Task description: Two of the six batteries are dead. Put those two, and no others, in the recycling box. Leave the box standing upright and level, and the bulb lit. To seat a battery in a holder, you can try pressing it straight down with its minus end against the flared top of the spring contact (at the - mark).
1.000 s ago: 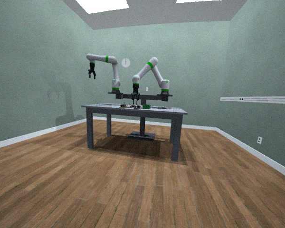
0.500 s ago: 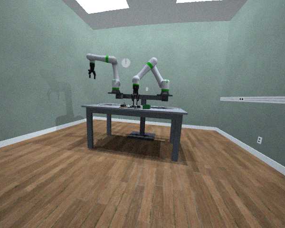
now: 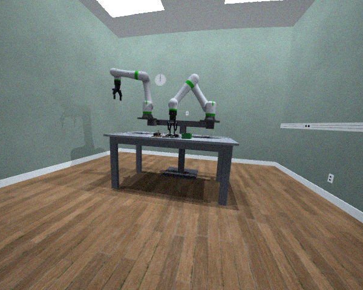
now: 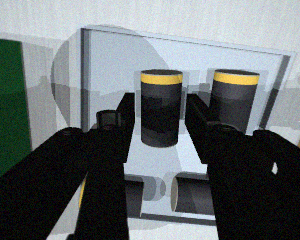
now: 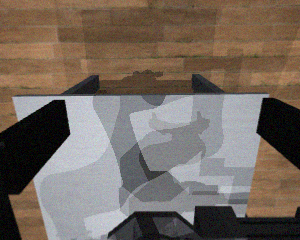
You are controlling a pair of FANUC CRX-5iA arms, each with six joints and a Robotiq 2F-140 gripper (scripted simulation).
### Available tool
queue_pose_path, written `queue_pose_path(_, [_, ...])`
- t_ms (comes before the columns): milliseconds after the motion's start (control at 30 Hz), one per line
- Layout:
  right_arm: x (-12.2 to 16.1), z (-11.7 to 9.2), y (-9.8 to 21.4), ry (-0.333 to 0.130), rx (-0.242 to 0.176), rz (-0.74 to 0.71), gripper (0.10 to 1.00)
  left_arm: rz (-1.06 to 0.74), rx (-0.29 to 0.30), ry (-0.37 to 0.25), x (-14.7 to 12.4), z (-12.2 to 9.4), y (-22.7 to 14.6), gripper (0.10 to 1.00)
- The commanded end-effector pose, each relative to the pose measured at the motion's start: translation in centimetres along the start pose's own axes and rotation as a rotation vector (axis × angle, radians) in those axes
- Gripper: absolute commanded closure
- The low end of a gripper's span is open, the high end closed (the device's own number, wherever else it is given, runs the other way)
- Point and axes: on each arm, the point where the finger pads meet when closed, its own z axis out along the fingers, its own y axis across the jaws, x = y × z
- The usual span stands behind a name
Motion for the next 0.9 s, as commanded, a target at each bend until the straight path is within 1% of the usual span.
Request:
queue_pose_path(0, [0.02,-0.09,0.02,0.002,0.0,0.0,0.098,0.0,-0.002,0.001,0.04,0.33,0.1,0.734])
queue_pose_path(133, [0.02,-0.09,0.02,0.002,0.0,0.0,0.098,0.0,-0.002,0.001,0.04,0.74,0.1,0.734])
queue_pose_path(433, [0.02,-0.09,0.02,0.002,0.0,0.0,0.098,0.0,-0.002,0.001,0.04,0.74,0.1,0.734])
queue_pose_path(467, [0.02,-0.09,0.02,0.002,0.0,0.0,0.098,0.0,-0.002,0.001,0.04,0.74,0.1,0.854])
queue_pose_path(867, [0.02,-0.09,0.02,0.002,0.0,0.0,0.098,0.0,-0.002,0.001,0.04,0.74,0.1,0.854])
